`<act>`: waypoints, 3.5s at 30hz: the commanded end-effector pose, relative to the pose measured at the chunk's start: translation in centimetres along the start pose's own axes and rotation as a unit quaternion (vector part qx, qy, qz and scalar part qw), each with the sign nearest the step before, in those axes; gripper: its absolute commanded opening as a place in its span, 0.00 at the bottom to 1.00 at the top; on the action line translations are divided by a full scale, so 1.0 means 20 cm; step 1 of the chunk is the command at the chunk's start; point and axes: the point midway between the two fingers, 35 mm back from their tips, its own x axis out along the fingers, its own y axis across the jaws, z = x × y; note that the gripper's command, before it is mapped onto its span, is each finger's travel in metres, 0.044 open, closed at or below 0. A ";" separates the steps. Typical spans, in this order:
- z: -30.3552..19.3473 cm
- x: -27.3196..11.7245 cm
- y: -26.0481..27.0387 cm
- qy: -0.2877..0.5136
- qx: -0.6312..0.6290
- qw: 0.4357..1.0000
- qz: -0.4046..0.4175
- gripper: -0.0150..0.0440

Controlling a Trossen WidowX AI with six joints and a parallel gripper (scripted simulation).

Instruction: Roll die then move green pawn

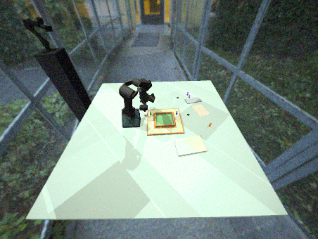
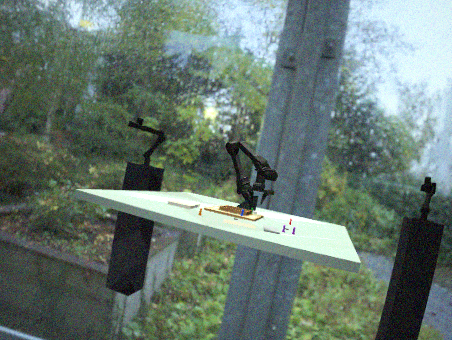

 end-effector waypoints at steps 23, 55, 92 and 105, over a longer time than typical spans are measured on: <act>0.00 0.23 0.00 0.000 -0.009 1.000 -0.007 0.72; 0.02 0.23 0.02 0.000 -0.009 1.000 -0.006 0.25; 0.19 -0.28 -0.03 0.003 -0.172 0.985 0.010 0.25; 0.37 -0.26 -0.08 -0.004 -0.329 0.944 0.014 0.25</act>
